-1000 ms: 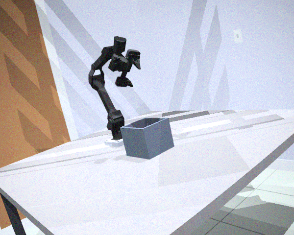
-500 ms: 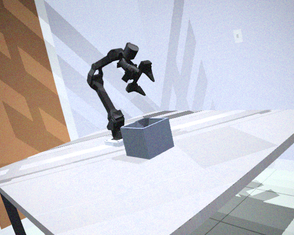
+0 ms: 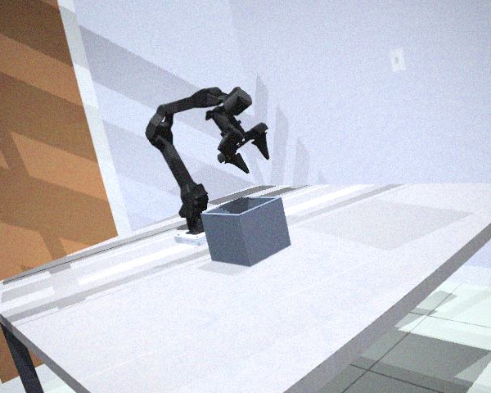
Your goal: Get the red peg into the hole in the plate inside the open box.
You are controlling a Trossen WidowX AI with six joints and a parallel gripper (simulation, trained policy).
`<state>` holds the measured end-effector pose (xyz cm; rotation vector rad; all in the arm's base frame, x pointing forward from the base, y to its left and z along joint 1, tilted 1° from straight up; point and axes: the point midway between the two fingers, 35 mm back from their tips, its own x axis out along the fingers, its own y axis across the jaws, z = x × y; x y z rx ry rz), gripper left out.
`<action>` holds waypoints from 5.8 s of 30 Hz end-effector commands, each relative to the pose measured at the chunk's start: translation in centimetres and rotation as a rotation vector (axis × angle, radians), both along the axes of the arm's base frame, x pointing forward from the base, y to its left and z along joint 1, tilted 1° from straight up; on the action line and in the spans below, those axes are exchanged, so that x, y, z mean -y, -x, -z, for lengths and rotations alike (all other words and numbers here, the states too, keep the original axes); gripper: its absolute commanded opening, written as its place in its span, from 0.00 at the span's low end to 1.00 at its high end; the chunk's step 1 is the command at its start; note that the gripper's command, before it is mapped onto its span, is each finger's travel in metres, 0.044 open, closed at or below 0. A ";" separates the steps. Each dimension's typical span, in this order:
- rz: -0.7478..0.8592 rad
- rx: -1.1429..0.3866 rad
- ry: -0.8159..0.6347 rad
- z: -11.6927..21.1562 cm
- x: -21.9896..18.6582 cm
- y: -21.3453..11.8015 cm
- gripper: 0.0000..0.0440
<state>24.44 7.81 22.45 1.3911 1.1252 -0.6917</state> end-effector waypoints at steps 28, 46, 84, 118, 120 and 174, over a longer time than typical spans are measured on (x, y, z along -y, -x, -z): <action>-0.116 -0.454 0.069 10.2 -3.1 7.2 1.00; -0.088 -0.517 0.091 15.8 -2.6 8.3 1.00; -0.186 -0.256 -0.045 10.6 -4.0 4.2 0.00; -0.066 -0.046 0.169 1.2 6.9 -0.1 0.00; -0.058 -0.056 0.175 1.3 7.5 -0.4 0.00; -0.142 -0.202 0.123 12.9 14.6 -6.8 0.00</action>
